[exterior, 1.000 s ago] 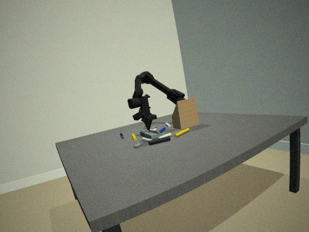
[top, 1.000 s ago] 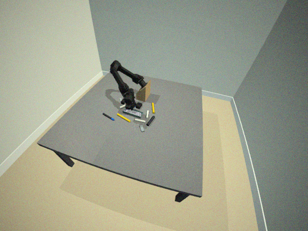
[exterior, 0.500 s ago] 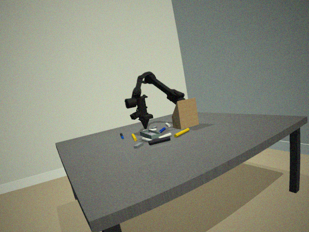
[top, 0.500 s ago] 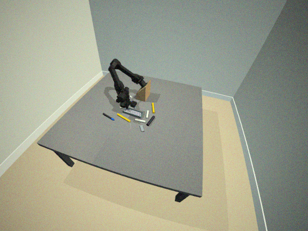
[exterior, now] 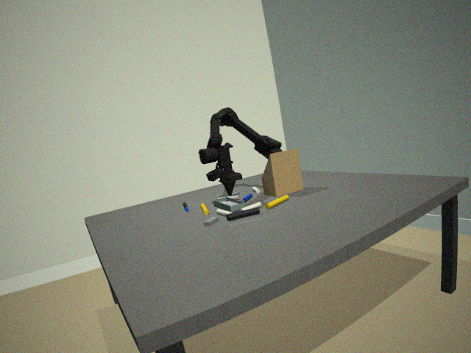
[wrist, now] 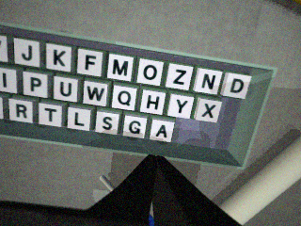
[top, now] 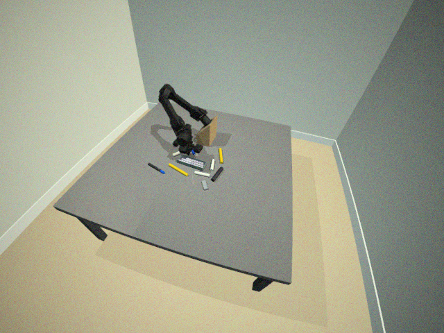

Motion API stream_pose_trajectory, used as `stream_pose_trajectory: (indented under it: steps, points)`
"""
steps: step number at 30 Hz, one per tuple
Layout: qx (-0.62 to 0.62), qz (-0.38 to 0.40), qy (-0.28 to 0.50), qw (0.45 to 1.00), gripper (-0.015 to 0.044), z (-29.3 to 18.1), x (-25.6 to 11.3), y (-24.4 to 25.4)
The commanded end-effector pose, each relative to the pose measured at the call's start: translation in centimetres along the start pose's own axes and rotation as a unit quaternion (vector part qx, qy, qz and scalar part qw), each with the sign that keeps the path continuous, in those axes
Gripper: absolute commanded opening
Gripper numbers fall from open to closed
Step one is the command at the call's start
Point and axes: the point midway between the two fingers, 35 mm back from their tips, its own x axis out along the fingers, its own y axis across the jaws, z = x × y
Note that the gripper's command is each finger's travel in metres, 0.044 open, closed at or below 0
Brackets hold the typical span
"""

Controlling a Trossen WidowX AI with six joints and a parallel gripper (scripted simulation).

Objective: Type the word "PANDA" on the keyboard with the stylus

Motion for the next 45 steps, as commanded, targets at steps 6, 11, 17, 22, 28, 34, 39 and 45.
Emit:
stream_pose_trajectory:
  steps: [6,11,17,22,28,34,39,45]
  points:
    - [0.000,0.003,-0.001,1.000,0.0000,-0.1,-0.1,7.1]
    - [0.000,0.003,-0.001,1.000,0.0000,-0.1,-0.1,7.3]
    - [0.000,0.003,-0.001,1.000,0.0000,-0.1,-0.1,7.3]
    - [0.000,0.003,-0.001,1.000,0.0000,-0.1,-0.3,7.3]
    - [0.000,0.004,-0.001,1.000,0.0000,-0.1,-6.1,7.3]
    - [-0.003,0.004,-0.005,1.000,0.0000,0.0,-5.4,7.4]
    - [-0.001,0.003,-0.004,1.000,0.0053,0.0,-5.5,7.3]
    - [-0.278,-0.086,0.176,0.941,0.0150,-4.4,-2.5,2.9]
